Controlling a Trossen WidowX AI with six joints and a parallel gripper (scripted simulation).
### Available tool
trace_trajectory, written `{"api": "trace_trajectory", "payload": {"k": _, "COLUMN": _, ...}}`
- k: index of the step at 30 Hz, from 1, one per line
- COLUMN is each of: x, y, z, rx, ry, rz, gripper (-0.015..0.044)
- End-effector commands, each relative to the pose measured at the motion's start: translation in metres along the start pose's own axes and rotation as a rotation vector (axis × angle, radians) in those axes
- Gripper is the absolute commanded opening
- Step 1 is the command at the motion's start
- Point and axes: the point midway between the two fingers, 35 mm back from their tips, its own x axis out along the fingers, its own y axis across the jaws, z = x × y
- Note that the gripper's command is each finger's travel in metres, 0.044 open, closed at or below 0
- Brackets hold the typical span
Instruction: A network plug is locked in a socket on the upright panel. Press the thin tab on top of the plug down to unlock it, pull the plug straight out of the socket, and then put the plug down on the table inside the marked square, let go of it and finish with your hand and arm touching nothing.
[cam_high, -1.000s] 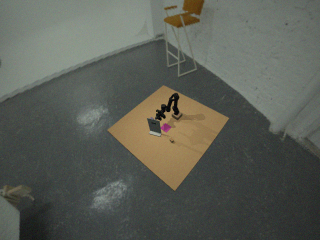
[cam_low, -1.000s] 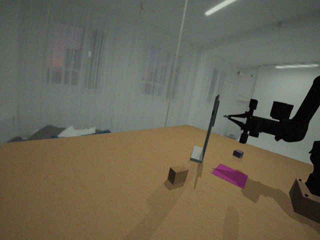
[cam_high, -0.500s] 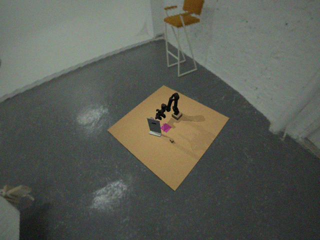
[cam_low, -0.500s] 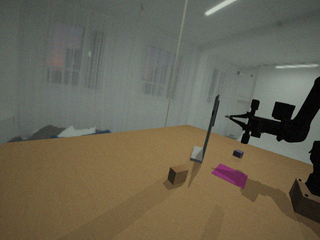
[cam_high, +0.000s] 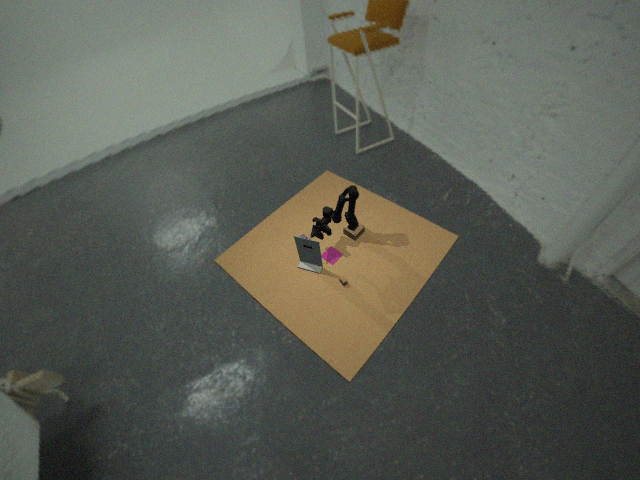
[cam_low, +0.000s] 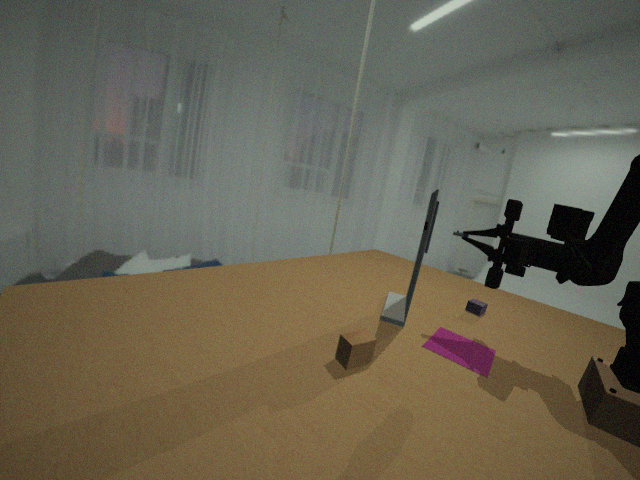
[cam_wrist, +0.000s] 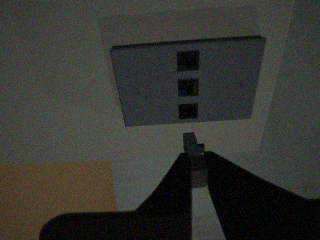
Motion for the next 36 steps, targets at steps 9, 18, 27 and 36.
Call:
{"api": "trace_trajectory", "payload": {"k": 9, "x": -0.003, "y": -0.013, "z": -0.002, "rx": 0.0, "ry": -0.001, "rz": 0.0, "gripper": 0.0}}
{"api": "trace_trajectory", "payload": {"k": 18, "x": -0.008, "y": -0.028, "z": -0.002, "rx": 0.0, "ry": -0.002, "rz": -0.001, "gripper": 0.0}}
{"api": "trace_trajectory", "payload": {"k": 27, "x": -0.014, "y": -0.042, "z": -0.001, "rx": 0.001, "ry": -0.003, "rz": -0.001, "gripper": 0.0}}
{"api": "trace_trajectory", "payload": {"k": 36, "x": -0.022, "y": -0.056, "z": 0.002, "rx": 0.001, "ry": -0.004, "rz": 0.0, "gripper": 0.0}}
